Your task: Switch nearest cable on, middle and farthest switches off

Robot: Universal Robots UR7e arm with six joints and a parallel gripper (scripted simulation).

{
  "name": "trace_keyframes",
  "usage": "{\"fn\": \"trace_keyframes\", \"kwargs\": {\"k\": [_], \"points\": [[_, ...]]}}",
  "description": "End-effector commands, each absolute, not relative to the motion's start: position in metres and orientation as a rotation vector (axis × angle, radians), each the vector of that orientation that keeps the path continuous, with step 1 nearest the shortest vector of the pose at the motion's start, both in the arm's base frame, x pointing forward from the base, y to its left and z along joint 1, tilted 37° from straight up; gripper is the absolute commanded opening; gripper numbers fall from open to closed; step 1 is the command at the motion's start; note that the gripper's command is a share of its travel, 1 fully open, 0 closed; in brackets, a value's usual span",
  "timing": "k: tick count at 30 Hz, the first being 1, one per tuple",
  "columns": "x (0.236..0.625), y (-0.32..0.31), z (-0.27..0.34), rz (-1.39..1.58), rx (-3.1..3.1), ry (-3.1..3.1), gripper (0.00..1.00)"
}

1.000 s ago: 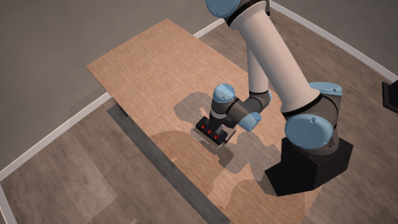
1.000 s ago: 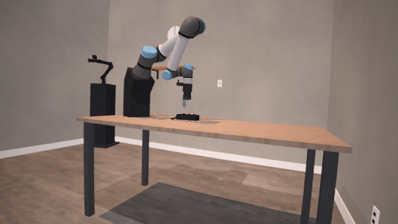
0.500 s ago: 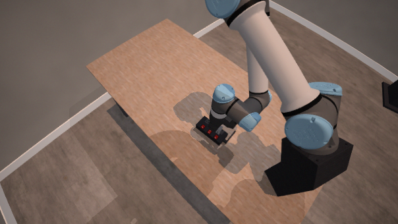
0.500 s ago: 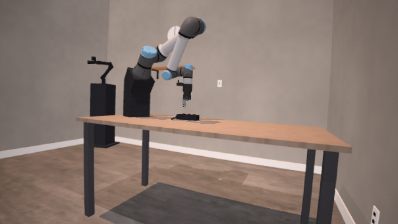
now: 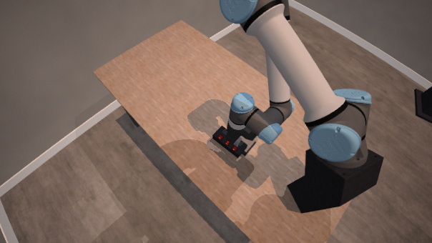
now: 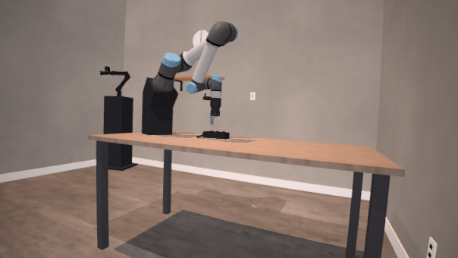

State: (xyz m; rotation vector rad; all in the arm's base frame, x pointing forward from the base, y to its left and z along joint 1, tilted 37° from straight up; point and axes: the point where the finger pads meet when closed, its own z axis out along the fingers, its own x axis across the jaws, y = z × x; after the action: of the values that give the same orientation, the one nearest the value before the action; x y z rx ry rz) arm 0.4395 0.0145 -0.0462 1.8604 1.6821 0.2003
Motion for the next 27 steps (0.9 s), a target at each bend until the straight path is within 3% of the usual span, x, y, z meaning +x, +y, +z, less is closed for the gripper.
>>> {"fn": "trace_keyframes", "kwargs": {"k": [1,27], "points": [[0.442,0.013,-0.05,0.201,1.86,1.682,0.0],[0.455,0.004,-0.071,0.201,1.86,1.682,0.0]]}}
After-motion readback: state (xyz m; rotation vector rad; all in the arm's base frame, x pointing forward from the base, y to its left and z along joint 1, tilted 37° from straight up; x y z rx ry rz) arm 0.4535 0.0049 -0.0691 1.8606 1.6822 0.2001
